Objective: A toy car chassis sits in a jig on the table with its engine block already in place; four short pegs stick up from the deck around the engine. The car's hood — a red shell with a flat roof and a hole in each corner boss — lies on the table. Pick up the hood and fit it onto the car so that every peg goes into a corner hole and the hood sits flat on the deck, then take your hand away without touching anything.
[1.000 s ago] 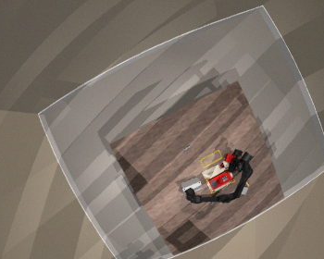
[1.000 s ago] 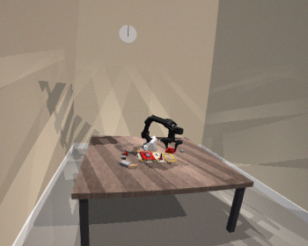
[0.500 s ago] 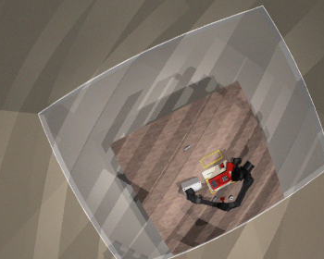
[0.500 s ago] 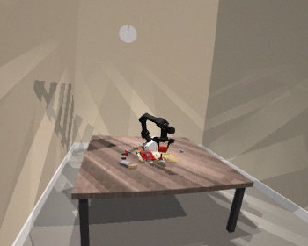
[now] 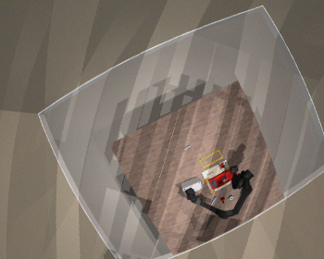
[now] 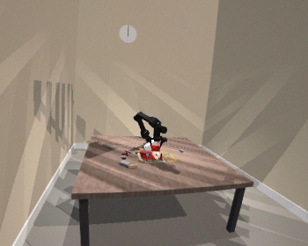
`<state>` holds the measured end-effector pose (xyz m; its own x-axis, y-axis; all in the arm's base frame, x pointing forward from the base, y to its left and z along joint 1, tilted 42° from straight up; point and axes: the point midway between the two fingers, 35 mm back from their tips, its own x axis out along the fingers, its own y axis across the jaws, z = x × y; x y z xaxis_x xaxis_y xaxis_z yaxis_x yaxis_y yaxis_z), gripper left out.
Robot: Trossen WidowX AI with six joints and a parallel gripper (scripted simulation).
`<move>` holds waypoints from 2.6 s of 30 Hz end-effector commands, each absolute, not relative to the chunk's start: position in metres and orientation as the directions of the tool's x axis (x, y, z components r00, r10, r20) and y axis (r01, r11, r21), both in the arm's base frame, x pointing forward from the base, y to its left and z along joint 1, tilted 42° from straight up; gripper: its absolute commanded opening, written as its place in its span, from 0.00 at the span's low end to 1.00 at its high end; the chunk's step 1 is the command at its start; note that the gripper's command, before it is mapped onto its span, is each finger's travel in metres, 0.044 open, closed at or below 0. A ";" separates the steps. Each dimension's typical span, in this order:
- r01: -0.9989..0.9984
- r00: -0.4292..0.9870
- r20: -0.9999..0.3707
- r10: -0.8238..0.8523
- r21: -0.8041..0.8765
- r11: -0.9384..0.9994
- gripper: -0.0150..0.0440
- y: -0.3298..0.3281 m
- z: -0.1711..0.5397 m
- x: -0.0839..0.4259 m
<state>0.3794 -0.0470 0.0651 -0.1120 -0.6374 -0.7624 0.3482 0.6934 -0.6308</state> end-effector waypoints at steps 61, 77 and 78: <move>0.112 -0.140 -0.751 -0.645 -0.659 0.743 0.25 -0.115 0.054 0.324; 0.112 -0.140 -0.751 -0.645 -0.659 0.743 0.25 -0.119 0.049 0.323; 0.112 -0.140 -0.751 -0.645 -0.659 0.743 0.25 -0.119 0.049 0.323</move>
<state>0.3237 -0.1179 0.0503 -0.1391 -0.6422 -0.7539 0.1177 0.7451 -0.6564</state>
